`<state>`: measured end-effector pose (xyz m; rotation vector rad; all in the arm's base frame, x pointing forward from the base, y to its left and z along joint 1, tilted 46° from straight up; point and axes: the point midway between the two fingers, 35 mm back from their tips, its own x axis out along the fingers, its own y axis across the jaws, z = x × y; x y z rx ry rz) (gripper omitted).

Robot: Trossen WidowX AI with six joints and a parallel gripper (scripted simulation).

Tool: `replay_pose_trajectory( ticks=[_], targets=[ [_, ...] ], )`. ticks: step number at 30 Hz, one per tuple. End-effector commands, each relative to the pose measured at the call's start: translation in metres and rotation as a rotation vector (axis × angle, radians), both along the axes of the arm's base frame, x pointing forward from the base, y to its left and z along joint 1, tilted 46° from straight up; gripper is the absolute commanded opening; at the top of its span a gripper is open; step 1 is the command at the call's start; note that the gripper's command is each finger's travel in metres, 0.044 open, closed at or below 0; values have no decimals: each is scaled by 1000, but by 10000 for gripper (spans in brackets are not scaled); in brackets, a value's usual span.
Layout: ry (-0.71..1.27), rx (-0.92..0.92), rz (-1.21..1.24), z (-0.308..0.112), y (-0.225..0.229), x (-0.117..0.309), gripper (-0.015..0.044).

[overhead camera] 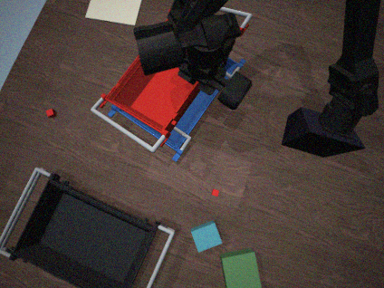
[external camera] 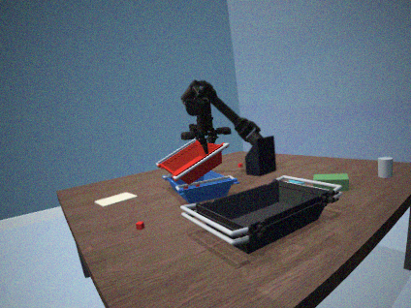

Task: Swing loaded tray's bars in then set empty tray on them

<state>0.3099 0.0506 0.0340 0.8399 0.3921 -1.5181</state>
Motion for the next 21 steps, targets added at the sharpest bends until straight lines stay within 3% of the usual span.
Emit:
replay_pose_trajectory(
  ticks=[1, 21],
  targets=[
    [1, 3, 4, -2, -2, -2, 0],
    [2, 3, 4, -18, -13, -10, 0]
  ],
)
